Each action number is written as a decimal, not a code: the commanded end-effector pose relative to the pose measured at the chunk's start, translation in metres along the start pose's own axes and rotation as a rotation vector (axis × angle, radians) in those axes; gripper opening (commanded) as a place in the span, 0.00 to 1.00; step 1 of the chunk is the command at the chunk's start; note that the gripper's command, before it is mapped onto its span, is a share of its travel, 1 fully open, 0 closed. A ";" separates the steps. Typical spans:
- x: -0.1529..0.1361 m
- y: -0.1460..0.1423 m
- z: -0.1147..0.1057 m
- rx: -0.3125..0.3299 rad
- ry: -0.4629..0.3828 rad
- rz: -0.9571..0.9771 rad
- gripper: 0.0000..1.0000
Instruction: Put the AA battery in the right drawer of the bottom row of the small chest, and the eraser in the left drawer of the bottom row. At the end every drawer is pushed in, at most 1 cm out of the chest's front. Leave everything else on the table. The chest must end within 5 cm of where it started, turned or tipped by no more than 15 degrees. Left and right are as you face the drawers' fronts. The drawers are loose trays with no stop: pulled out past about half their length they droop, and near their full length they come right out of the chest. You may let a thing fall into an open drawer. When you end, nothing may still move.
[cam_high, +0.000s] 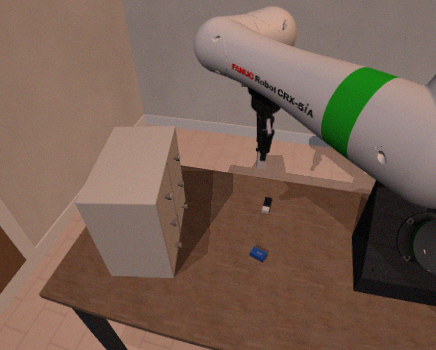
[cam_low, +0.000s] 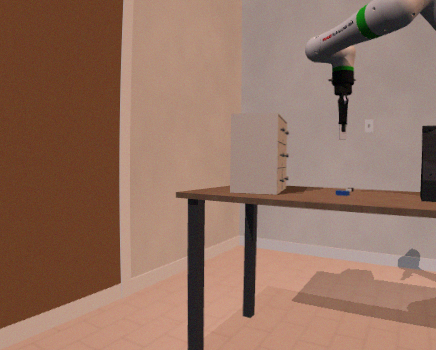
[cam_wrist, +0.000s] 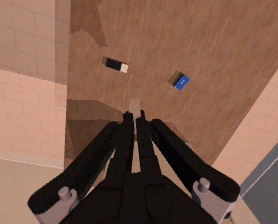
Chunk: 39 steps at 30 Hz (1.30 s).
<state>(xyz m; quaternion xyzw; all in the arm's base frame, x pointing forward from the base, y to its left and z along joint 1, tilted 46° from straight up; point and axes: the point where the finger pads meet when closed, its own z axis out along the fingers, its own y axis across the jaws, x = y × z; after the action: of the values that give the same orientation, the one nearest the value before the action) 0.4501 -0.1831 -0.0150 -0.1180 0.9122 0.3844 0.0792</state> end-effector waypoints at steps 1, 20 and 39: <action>-0.003 0.007 -0.001 0.001 -0.001 -0.157 0.00; -0.022 0.086 -0.003 -0.002 0.014 -1.090 0.00; -0.029 0.144 0.000 -0.016 0.031 -1.906 0.00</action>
<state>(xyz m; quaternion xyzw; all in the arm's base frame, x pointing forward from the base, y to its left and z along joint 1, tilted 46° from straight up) 0.4388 -0.0856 0.0857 -0.7879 0.4842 0.1893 0.3301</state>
